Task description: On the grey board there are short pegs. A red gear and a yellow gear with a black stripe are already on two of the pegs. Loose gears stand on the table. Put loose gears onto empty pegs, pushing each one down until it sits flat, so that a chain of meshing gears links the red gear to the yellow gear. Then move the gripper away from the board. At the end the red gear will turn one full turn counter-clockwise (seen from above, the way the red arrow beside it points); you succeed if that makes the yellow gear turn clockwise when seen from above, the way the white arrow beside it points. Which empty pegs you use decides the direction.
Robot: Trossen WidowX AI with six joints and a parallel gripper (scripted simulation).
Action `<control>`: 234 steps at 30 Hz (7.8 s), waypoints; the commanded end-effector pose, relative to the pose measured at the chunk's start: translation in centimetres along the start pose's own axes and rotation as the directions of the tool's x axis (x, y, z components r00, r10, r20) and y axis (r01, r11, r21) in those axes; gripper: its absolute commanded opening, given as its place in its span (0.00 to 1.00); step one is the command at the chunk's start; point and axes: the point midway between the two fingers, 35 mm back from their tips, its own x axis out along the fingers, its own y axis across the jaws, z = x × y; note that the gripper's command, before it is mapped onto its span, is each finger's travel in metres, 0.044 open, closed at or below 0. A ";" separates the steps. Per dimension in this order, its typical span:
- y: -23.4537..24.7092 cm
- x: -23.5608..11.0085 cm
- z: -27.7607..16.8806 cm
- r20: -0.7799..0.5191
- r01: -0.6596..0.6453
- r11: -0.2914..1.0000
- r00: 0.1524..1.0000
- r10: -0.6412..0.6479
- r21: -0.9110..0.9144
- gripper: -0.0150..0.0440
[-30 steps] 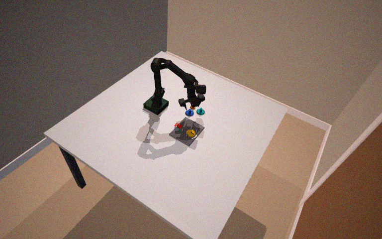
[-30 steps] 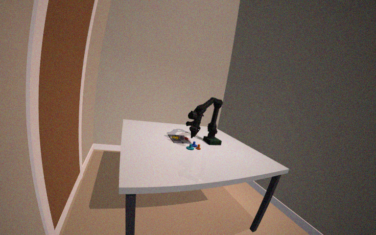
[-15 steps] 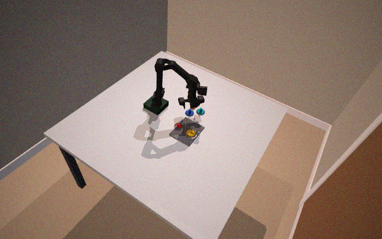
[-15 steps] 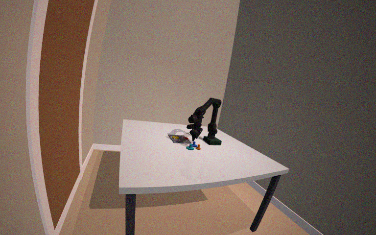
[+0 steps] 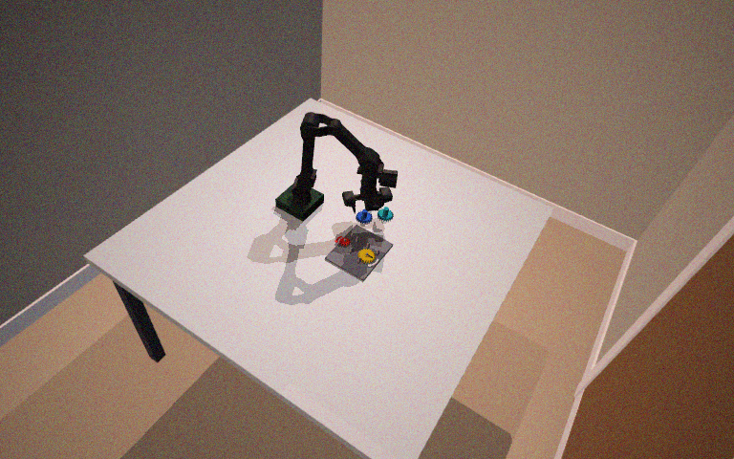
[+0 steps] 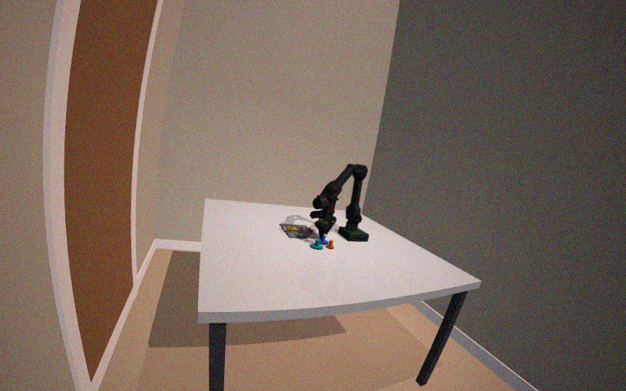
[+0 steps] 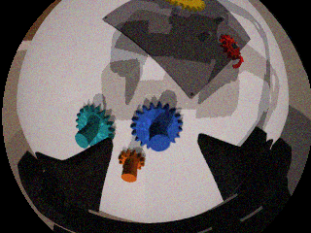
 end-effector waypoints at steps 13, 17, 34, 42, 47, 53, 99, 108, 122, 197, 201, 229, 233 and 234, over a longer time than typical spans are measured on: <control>-0.3 0.9 -0.1 -0.001 0.010 1.000 1.000 -0.010 0.003 0.78; -0.3 0.9 -0.1 -0.001 0.010 1.000 1.000 -0.010 0.003 0.60; -0.1 0.1 0.0 0.000 0.010 1.000 1.000 -0.010 0.003 0.25; 0.2 -1.7 0.3 0.000 0.010 1.000 1.000 -0.010 0.003 0.25; 0.3 -2.9 0.5 0.000 0.010 1.000 1.000 -0.010 0.003 0.25; 0.4 -4.3 0.6 0.000 0.009 1.000 1.000 -0.009 0.003 0.25; -0.9 -12.8 1.8 0.001 0.010 1.000 1.000 -0.010 0.003 0.25; -1.3 -11.6 3.6 0.003 0.010 1.000 1.000 -0.010 0.003 0.25; -2.2 -9.6 6.4 0.006 0.011 1.000 1.000 -0.011 0.003 0.25; -6.0 -5.5 12.1 0.012 0.016 1.000 1.000 -0.016 0.004 0.25; -6.0 -5.5 12.1 0.012 0.016 1.000 1.000 -0.016 0.004 0.25; -6.1 -2.2 12.1 0.012 0.016 0.999 1.000 -0.016 -0.047 0.25; -6.1 -1.5 12.1 0.011 0.016 1.000 1.000 -0.016 0.020 0.25; -6.1 -1.4 12.1 0.011 0.016 0.999 1.000 -0.016 0.037 0.25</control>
